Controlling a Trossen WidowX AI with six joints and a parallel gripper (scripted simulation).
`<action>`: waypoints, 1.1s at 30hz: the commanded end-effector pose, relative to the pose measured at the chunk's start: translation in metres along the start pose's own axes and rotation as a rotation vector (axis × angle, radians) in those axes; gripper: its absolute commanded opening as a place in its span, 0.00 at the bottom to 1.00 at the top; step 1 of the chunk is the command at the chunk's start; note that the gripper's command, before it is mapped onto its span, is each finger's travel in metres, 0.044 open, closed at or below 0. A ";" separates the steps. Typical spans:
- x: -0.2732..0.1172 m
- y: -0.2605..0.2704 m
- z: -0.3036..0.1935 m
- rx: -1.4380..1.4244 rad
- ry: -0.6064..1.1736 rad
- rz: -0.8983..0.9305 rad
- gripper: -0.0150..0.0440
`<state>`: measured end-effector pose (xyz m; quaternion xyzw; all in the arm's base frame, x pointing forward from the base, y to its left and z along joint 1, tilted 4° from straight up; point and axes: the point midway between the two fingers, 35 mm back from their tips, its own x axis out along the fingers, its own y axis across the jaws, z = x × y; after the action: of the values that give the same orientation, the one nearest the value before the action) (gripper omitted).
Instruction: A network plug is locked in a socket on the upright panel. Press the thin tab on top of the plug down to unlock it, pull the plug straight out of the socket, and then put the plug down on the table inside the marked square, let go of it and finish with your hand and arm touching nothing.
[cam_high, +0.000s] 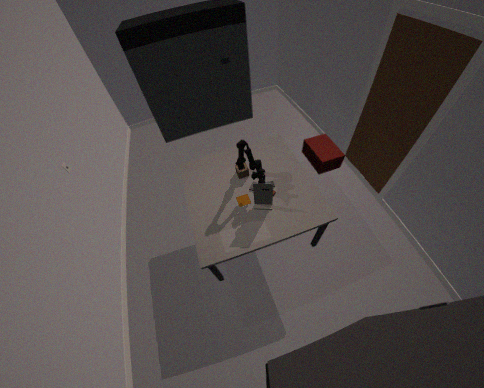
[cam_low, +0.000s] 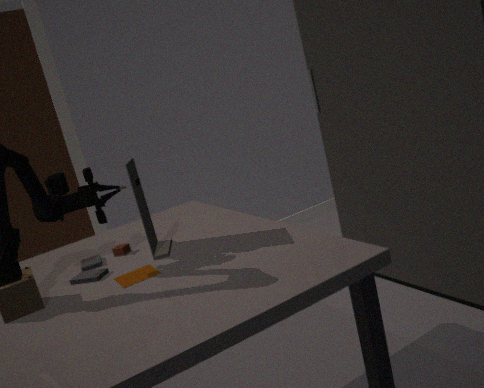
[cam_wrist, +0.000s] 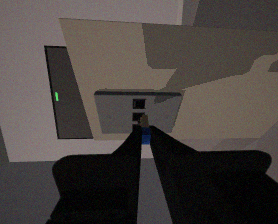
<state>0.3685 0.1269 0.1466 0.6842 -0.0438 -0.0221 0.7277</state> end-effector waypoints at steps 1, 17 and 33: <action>-0.003 0.000 0.000 0.002 -0.004 0.000 0.25; -0.013 0.000 -0.005 0.003 -0.004 -0.001 0.25; -0.023 0.000 -0.008 0.003 -0.004 -0.002 0.25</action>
<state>0.3481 0.1371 0.1448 0.6851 -0.0430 -0.0229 0.7268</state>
